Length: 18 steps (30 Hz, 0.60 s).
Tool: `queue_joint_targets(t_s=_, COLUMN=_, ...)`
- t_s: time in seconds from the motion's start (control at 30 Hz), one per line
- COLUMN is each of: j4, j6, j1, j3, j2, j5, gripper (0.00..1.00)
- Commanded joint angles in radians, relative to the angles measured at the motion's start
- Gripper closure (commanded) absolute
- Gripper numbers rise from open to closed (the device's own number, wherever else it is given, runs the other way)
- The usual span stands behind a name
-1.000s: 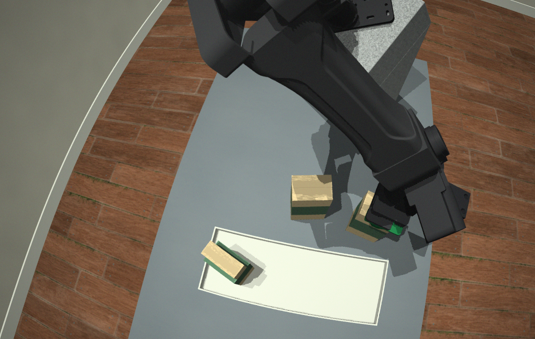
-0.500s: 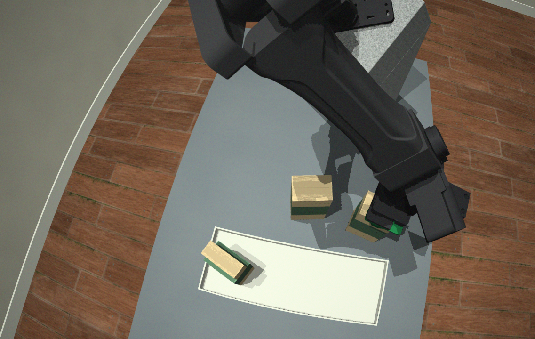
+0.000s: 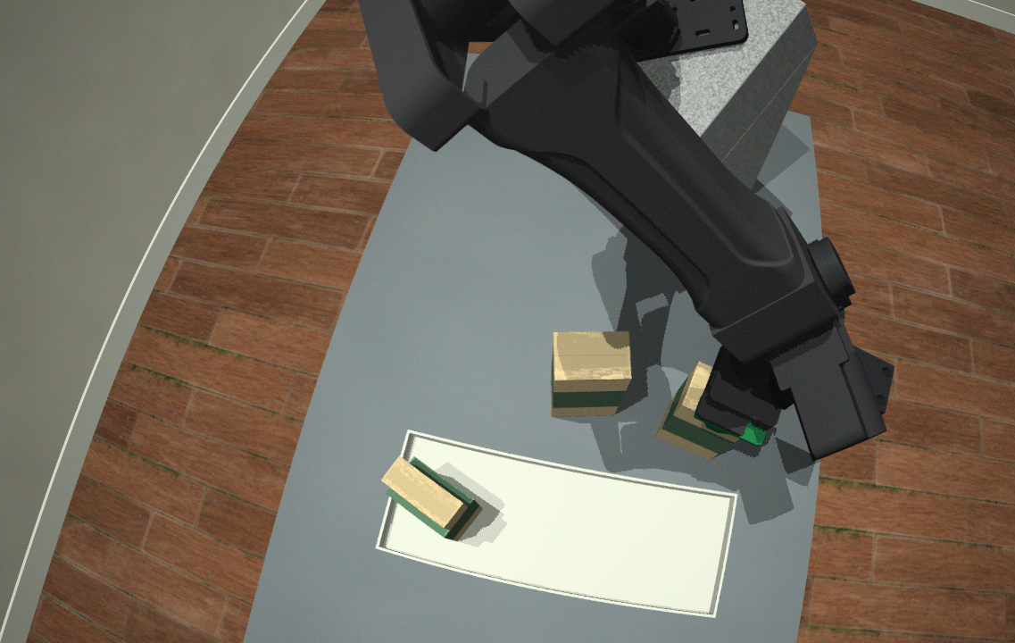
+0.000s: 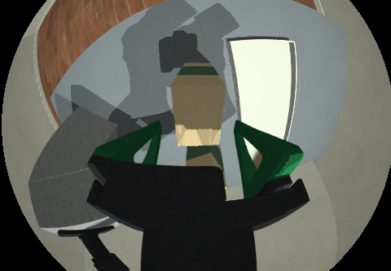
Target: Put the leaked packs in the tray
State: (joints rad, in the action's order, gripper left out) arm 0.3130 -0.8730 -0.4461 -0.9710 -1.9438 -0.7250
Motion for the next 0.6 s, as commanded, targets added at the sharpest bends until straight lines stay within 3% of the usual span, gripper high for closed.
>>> queue_joint_targets(t_s=0.0, j4=-0.017, j6=-0.008, j1=-0.019, j3=-0.010, j2=-0.016, j5=0.006, gripper=0.21)
queue_joint_targets(t_s=0.57, j4=-0.143, j6=-0.081, j1=0.044, j3=0.016, j2=-0.088, j5=0.025, gripper=0.21)
